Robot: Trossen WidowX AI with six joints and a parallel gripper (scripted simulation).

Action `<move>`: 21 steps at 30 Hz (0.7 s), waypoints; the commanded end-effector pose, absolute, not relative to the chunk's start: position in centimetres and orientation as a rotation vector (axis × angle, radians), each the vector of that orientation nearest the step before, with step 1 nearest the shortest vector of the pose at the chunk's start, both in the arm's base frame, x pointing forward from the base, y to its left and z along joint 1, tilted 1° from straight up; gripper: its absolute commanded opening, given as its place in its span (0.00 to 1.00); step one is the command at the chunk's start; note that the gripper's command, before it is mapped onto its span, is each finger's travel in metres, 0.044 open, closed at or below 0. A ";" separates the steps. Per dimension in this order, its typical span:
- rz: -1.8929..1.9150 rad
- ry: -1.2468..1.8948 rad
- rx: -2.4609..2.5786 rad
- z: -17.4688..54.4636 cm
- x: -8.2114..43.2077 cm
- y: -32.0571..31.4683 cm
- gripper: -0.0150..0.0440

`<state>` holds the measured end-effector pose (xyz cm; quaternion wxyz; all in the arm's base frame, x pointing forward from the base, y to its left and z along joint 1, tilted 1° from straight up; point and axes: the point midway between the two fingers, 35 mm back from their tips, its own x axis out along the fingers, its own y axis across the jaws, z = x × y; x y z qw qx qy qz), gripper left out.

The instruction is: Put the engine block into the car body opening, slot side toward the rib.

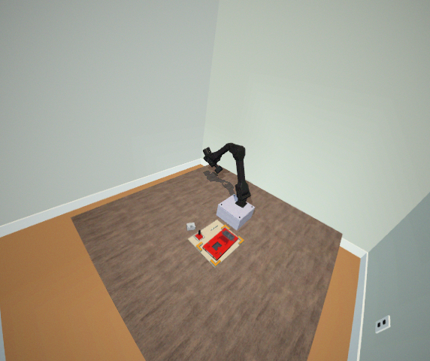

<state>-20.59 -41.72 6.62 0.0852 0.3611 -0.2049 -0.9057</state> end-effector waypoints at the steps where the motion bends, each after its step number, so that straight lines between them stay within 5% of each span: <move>1: -2.645 -0.444 1.090 6.6 -18.4 -42.6 1.00; 21: -2.273 0.312 1.024 5.8 -7.0 -44.3 1.00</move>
